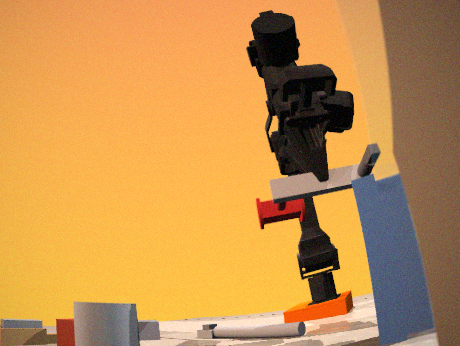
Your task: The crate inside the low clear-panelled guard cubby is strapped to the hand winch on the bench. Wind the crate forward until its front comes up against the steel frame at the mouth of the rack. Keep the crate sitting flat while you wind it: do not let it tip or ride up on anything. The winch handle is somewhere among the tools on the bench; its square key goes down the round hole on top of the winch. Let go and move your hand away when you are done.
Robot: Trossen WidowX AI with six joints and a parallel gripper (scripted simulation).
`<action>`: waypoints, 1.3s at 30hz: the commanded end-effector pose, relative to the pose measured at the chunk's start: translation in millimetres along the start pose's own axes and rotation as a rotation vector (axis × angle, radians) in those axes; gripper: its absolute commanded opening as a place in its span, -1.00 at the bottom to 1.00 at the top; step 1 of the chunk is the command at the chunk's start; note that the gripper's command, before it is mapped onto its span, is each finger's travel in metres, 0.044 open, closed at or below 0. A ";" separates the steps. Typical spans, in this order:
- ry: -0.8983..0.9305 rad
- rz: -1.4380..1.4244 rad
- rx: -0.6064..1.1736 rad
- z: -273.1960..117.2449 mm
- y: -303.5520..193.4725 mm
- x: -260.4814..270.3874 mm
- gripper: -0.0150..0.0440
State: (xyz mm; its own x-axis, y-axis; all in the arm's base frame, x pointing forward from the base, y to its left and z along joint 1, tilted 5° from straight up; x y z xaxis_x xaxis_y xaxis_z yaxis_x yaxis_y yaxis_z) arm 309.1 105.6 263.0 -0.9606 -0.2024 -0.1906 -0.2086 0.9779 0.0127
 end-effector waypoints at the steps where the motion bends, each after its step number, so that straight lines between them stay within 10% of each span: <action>1: -0.012 0.032 -0.048 -3.5 25.2 7.2 -0.49; 39: 0.086 0.893 0.027 9.1 129.0 58.9 -0.49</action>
State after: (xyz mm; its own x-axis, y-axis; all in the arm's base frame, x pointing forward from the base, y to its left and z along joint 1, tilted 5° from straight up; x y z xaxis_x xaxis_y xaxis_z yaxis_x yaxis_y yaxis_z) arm 236.1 212.5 247.0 -0.8220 0.5670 -0.0531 0.5598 0.8216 0.1078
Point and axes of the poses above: the point midway between the two fingers, 35 mm back from their tips, its own z axis out along the fingers, its own x axis across the jaws, y = z × x, the point moved 6 cm from there along -z, back along the fingers, and after that the axes turned 14 degrees about z, right-handed, at the moved point
